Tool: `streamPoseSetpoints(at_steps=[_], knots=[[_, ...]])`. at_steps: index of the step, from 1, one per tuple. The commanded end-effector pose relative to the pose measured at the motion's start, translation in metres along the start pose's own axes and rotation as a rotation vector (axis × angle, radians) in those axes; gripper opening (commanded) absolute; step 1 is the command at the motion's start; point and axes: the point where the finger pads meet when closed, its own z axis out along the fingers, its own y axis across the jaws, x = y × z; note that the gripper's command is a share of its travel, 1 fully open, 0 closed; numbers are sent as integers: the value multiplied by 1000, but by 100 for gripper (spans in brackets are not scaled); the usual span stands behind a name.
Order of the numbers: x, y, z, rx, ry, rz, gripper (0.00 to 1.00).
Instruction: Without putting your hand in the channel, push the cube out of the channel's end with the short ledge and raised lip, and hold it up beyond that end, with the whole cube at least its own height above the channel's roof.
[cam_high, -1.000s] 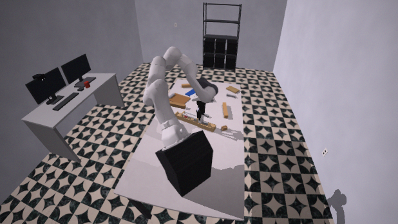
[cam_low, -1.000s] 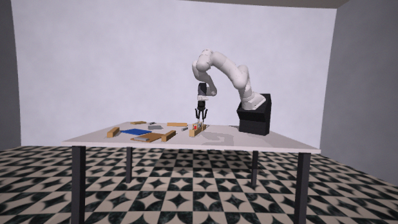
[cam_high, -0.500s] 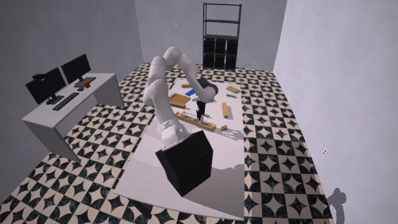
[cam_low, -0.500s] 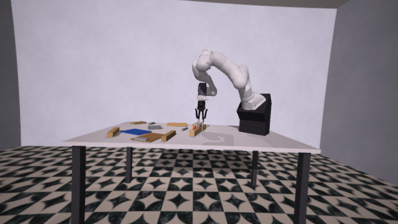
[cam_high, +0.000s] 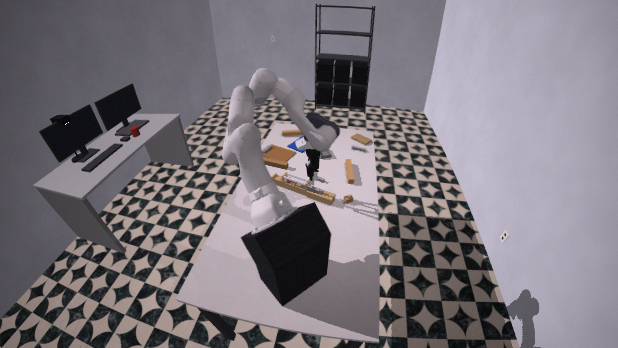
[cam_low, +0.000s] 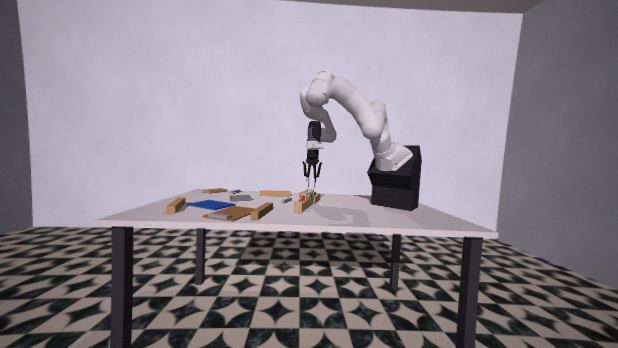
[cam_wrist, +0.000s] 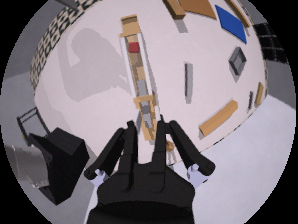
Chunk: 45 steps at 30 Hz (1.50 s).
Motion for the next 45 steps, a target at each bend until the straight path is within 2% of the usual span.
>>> streamPoseSetpoints(at_steps=[1, 37, 40, 45], knots=[[5, -6, -19, 16, 15, 31, 23], [5, -5, -20, 16, 15, 31, 23], [6, 10, -20, 13, 17, 38, 23], [23, 84, -20, 10, 22, 72, 23]])
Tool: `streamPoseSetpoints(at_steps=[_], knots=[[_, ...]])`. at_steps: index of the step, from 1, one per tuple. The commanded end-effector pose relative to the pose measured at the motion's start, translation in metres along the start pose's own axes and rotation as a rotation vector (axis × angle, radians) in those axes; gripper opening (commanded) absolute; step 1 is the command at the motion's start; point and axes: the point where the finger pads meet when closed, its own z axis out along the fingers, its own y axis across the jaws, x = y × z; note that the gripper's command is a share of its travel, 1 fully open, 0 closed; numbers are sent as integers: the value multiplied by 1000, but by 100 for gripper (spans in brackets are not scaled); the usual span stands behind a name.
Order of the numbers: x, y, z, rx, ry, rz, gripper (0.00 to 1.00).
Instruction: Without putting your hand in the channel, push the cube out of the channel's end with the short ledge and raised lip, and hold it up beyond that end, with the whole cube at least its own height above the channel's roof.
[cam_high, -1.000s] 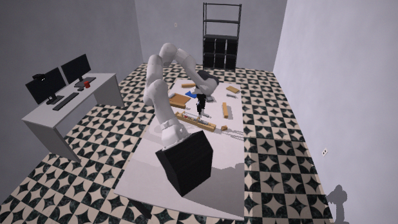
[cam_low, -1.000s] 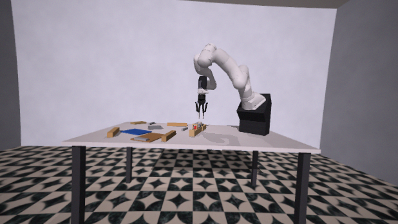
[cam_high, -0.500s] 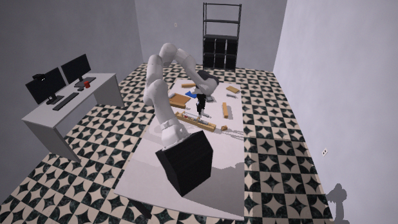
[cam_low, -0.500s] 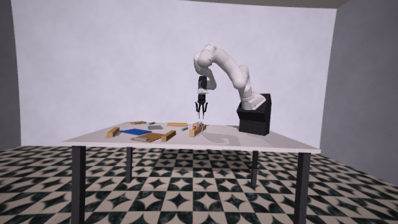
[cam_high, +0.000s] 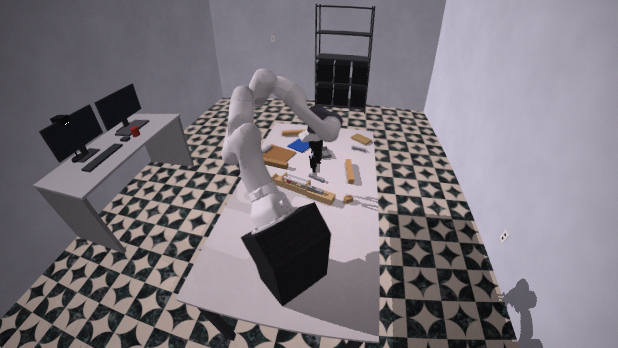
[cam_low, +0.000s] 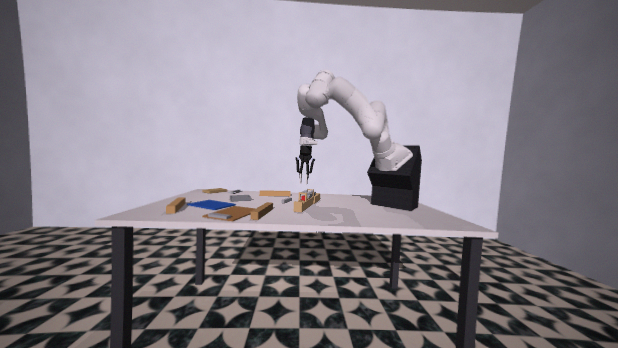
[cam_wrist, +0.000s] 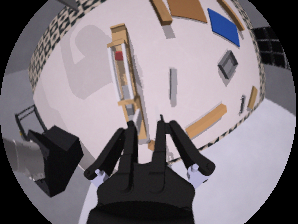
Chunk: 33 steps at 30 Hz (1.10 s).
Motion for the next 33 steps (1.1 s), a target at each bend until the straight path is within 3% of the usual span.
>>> streamPoseSetpoints(at_steps=[1, 3, 9, 33], knots=[[19, 50, 3, 28, 14, 114, 23], [30, 75, 4, 31, 11, 128, 23], [41, 95, 5, 35, 6, 139, 23], [41, 95, 5, 35, 6, 139, 23]])
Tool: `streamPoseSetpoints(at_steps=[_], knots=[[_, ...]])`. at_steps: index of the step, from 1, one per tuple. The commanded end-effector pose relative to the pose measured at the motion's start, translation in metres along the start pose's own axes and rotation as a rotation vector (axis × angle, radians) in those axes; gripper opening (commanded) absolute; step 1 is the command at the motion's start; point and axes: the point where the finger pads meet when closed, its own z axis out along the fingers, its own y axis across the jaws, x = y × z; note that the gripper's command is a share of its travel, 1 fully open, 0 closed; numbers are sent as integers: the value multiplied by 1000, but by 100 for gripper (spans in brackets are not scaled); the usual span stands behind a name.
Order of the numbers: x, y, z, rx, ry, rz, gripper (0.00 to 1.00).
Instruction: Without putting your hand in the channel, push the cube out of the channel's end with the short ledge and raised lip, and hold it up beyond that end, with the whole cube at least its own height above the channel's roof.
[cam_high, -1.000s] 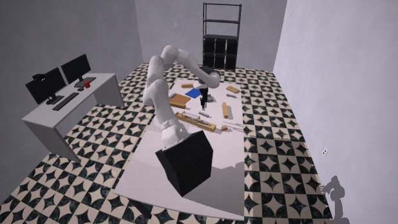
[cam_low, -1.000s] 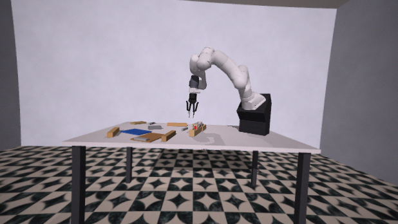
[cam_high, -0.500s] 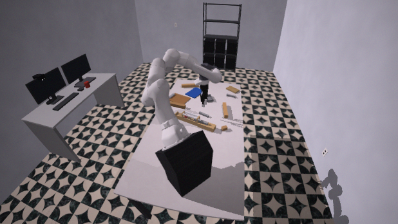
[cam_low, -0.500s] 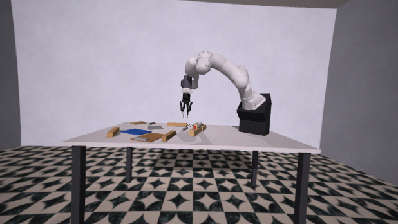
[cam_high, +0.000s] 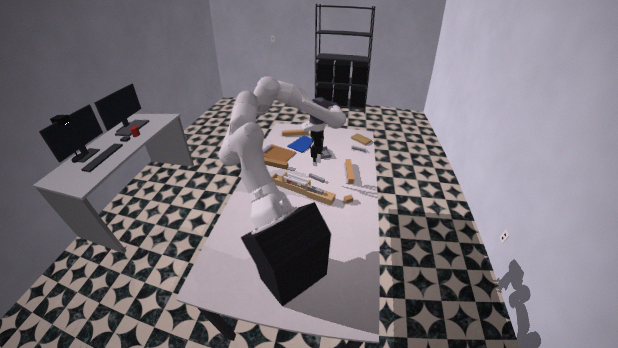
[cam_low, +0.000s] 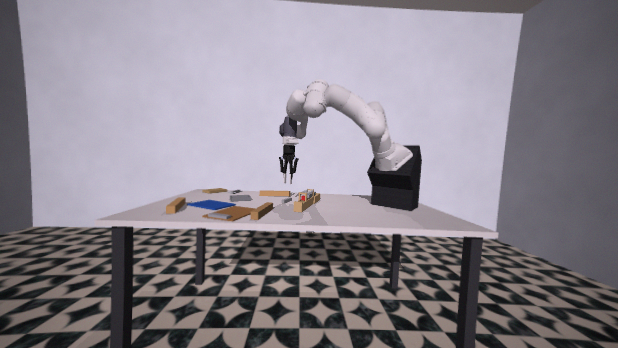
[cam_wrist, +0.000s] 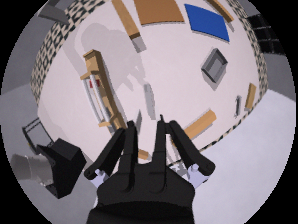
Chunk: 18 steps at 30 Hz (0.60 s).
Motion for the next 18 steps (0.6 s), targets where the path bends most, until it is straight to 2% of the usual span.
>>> streamPoseSetpoints(at_steps=[1, 13, 18], knots=[[1, -2, 0, 8, 2, 35, 23], [1, -2, 1, 8, 2, 35, 23], [1, -1, 16, 8, 3, 35, 23]])
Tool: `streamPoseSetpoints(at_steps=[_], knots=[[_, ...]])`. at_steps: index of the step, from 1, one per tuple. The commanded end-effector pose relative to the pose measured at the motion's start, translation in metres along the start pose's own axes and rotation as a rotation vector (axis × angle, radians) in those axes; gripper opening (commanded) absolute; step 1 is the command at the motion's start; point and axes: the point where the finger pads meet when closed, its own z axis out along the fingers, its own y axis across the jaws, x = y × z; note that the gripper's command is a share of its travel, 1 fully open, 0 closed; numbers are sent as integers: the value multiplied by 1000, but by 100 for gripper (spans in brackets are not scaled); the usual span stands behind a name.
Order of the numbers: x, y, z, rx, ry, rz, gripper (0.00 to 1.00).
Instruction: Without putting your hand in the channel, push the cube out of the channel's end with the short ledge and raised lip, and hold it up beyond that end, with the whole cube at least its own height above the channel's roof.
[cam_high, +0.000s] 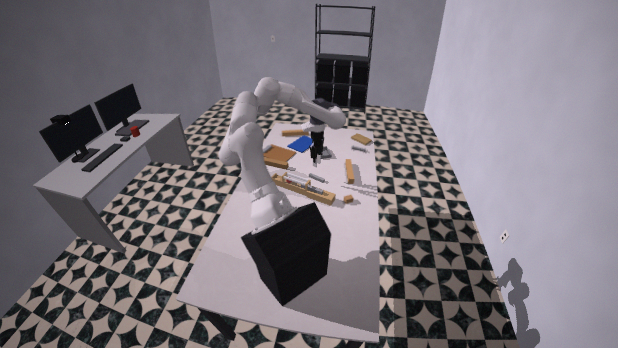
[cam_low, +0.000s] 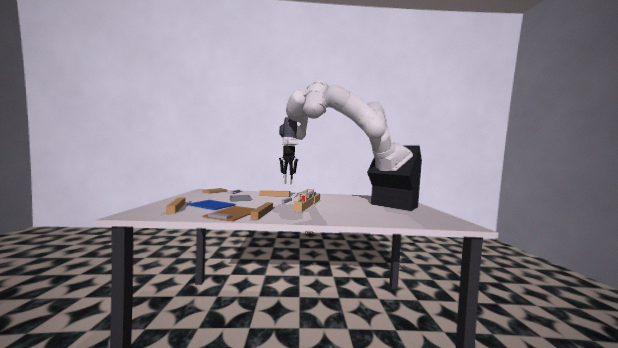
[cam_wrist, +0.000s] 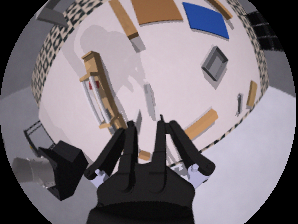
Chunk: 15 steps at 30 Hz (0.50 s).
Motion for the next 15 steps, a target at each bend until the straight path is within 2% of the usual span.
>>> streamPoseSetpoints(at_steps=[1, 3, 5, 11, 15], knots=[[1, 0, 18, 3, 0, 8, 23], [1, 0, 32, 3, 0, 8, 23], [1, 0, 32, 3, 0, 8, 23], [1, 1, 71, 3, 0, 8, 23], [1, 1, 83, 3, 0, 8, 23]])
